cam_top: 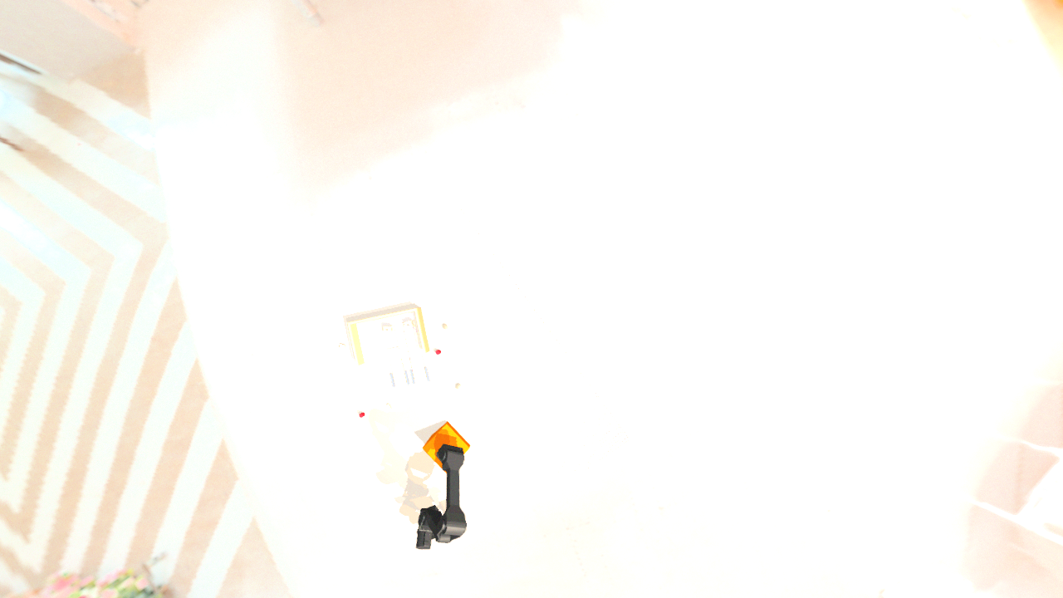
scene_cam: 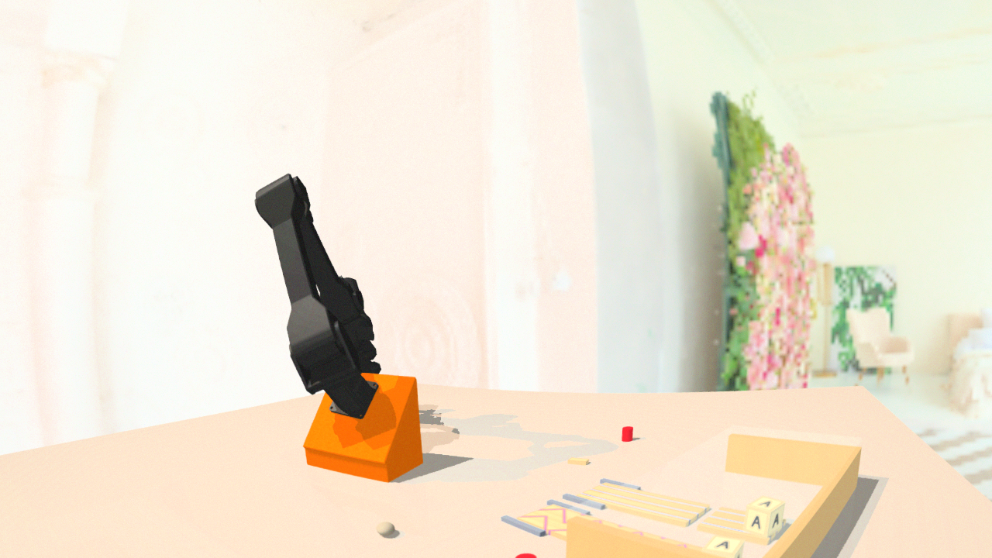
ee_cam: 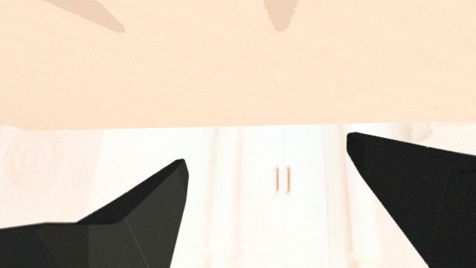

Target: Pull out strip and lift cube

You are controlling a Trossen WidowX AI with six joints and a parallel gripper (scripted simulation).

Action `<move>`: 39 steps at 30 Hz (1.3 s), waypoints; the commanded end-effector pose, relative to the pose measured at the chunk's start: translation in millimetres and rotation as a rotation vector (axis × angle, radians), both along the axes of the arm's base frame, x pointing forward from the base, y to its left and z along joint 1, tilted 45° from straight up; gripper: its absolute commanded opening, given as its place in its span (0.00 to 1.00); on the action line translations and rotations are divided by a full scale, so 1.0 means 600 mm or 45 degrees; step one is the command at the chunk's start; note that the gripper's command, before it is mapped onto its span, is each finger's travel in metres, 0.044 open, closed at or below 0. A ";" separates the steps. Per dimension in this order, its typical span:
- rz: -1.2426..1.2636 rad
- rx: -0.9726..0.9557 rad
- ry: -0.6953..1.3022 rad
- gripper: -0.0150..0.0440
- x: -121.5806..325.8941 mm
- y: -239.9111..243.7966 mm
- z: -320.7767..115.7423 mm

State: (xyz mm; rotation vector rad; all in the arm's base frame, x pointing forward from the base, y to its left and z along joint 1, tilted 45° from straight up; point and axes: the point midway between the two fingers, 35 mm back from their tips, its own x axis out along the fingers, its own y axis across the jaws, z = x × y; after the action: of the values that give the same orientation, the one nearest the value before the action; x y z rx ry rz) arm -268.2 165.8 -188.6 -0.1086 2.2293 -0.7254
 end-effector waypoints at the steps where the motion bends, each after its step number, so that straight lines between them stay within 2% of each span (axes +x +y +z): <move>1: 0.005 0.012 0.014 0.93 -0.004 0.008 0.006; 4: -0.002 0.061 -0.003 0.93 0.005 0.018 0.004; 10: 0.003 0.566 -0.123 0.93 0.082 0.148 0.036; 17: 0.080 1.015 -0.429 0.93 0.223 0.261 0.091; 24: 0.244 1.267 -0.849 0.93 0.393 0.313 0.154; 32: 0.537 1.282 -1.412 0.93 0.599 0.306 0.235; 39: 0.868 0.972 -1.842 0.93 0.770 0.223 0.320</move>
State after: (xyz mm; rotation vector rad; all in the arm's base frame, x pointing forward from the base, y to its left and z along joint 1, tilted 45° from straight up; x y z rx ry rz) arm 161.6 323.4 -15.1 0.1357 0.9316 0.4732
